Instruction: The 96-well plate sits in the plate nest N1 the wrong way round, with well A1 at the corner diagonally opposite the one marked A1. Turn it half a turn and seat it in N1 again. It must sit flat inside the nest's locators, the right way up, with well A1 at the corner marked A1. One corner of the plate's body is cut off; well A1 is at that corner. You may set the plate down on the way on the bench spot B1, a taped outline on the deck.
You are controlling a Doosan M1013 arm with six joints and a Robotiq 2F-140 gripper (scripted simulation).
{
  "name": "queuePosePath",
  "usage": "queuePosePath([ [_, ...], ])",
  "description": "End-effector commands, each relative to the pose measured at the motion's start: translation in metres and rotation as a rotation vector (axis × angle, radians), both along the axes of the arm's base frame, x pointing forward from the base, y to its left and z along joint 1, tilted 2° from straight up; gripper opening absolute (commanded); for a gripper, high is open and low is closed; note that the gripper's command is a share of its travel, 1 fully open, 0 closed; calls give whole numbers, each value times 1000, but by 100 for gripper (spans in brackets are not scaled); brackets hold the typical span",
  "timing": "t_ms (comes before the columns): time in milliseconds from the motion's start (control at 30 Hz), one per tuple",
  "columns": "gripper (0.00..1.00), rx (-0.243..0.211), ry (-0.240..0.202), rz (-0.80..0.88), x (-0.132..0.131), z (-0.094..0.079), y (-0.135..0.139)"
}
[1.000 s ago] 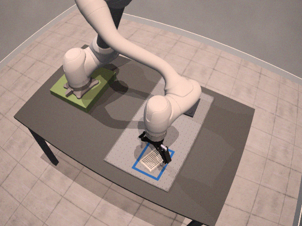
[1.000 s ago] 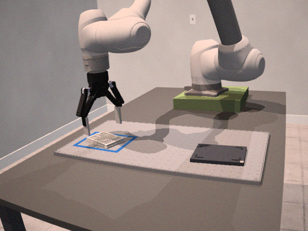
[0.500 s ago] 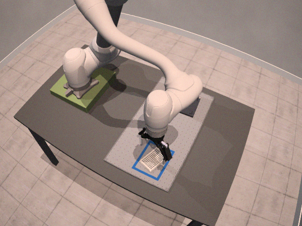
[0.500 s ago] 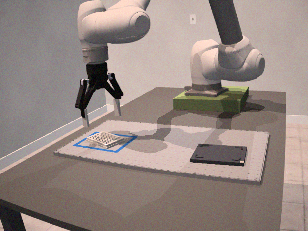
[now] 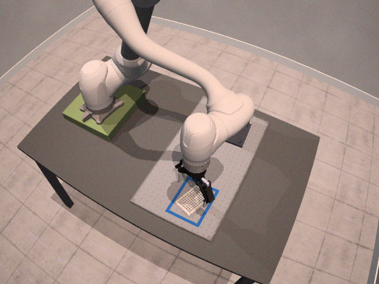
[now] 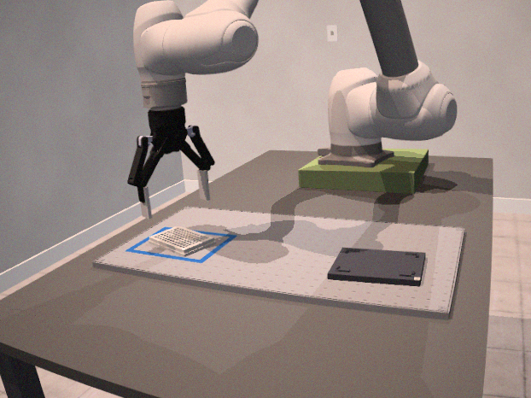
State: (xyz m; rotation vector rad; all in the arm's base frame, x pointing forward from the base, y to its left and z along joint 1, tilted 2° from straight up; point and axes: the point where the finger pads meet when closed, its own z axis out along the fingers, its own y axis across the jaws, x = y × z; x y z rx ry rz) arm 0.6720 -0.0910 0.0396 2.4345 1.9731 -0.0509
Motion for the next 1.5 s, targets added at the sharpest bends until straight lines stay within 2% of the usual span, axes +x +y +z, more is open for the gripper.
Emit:
queuePosePath([
  [0,100,-5,-3,-128,0,0,0],
  [167,100,-8,-8,-294,0,0,0],
  [233,100,-8,-8,-294,0,0,0],
  [733,100,-18,-22,-794,0,0,0],
  [800,100,-18,-22,-794,0,0,0],
  [1300,100,-29,-35,-1294,0,0,0],
  [1367,100,-29,-35,-1294,0,0,0],
  [1467,100,-31,-38,-1394,0,0,0],
])
